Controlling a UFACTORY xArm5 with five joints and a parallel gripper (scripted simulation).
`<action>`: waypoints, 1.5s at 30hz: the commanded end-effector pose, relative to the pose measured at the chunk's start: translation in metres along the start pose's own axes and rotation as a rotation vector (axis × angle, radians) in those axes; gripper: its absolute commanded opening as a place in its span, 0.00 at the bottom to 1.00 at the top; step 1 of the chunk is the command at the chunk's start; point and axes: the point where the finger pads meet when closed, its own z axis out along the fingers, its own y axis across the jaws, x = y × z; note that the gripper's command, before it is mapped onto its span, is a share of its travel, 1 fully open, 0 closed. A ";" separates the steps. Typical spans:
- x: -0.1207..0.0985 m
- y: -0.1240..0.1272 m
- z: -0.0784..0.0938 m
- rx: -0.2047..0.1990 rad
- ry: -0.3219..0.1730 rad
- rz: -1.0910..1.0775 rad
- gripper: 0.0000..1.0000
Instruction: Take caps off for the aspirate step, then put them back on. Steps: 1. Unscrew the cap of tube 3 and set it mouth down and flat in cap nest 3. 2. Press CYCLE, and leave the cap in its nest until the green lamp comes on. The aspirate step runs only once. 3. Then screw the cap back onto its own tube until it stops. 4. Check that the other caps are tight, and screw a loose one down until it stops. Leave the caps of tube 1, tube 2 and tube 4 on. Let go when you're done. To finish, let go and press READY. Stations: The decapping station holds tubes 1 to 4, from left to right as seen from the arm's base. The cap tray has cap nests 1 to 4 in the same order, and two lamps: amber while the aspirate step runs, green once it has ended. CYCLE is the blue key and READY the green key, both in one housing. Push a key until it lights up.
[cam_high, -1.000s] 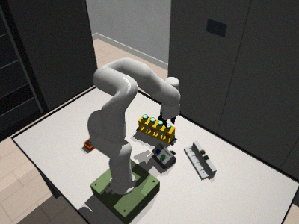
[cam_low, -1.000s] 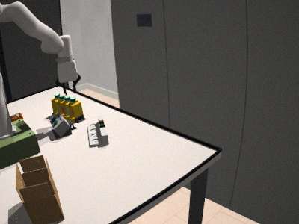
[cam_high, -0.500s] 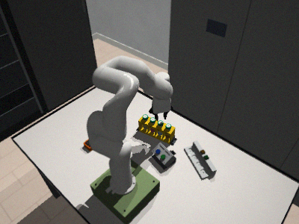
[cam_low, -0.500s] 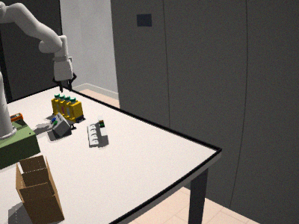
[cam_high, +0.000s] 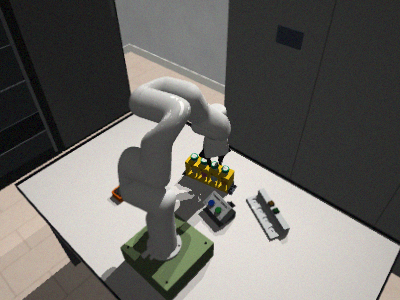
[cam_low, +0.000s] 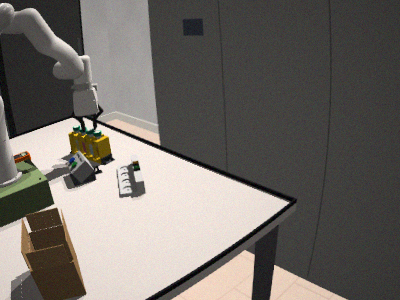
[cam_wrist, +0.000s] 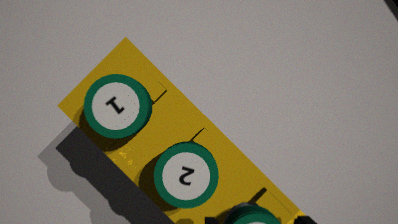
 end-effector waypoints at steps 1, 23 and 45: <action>0.001 0.001 0.000 -0.005 0.000 0.000 0.46; 0.001 0.001 0.010 -0.005 0.000 0.000 0.46; 0.001 0.001 0.009 -0.005 0.000 -0.150 0.00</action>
